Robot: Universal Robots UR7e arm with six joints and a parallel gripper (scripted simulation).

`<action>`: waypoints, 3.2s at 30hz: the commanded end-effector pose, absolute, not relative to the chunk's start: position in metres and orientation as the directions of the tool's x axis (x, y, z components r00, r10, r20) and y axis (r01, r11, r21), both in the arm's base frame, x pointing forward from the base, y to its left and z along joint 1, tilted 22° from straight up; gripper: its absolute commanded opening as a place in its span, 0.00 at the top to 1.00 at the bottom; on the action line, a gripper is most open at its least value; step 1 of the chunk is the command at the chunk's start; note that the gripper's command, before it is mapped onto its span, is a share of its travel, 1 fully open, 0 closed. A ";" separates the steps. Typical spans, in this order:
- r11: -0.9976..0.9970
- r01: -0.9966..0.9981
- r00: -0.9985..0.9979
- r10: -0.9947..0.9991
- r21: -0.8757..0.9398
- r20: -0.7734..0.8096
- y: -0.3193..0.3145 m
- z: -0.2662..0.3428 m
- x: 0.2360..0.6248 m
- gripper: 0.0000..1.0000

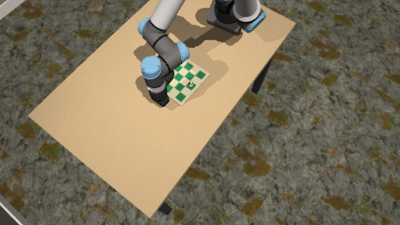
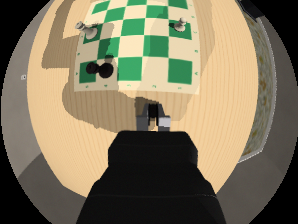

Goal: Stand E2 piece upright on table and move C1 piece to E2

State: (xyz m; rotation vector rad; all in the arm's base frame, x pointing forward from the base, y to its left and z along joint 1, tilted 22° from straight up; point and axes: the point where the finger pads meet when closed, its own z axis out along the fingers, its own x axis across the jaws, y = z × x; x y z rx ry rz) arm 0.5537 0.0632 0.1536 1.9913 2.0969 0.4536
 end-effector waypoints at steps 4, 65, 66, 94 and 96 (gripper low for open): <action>0.038 0.930 -0.062 0.997 0.366 0.056 0.063 0.154 0.554 1.00; 0.038 0.930 -0.062 0.997 0.366 0.056 0.056 0.238 0.521 0.00; 0.038 0.930 -0.062 0.997 0.366 0.056 0.056 0.238 0.521 0.00; 0.053 0.929 -0.077 0.996 0.367 0.050 0.056 0.238 0.520 0.00; 0.065 0.928 -0.088 0.995 0.367 0.046 0.057 0.238 0.519 0.00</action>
